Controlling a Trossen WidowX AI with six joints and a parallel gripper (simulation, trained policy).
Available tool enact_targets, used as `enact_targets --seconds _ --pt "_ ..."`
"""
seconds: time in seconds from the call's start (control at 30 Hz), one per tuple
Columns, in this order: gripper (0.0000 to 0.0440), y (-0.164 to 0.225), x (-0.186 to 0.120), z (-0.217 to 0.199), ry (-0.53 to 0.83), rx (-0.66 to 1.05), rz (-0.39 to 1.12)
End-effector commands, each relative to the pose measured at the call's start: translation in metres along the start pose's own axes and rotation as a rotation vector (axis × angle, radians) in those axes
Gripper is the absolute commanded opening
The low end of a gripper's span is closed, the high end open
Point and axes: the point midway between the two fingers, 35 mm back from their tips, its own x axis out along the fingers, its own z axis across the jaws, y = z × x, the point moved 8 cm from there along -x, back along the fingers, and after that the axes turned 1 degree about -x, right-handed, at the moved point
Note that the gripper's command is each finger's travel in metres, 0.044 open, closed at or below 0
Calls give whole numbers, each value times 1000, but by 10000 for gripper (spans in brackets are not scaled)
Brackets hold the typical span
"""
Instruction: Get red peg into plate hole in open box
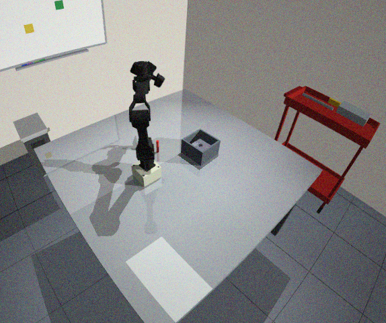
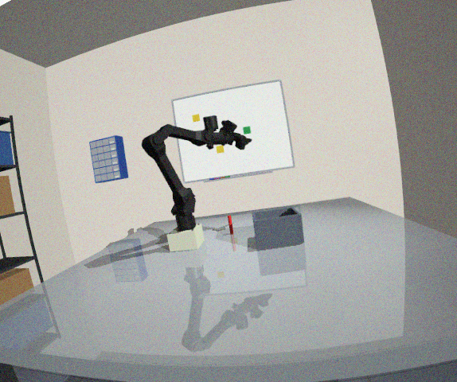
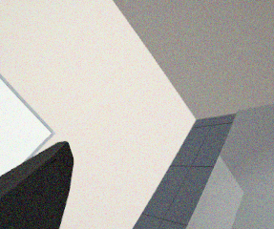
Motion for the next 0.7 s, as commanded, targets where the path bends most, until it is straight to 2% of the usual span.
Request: enact_targets --seconds 0.0,0.3,0.67 --pt "440 25 4 -21 94 15 114" --pt "440 66 -2 -61 302 79 344" --pt "440 105 -25 -101 579 201 585"
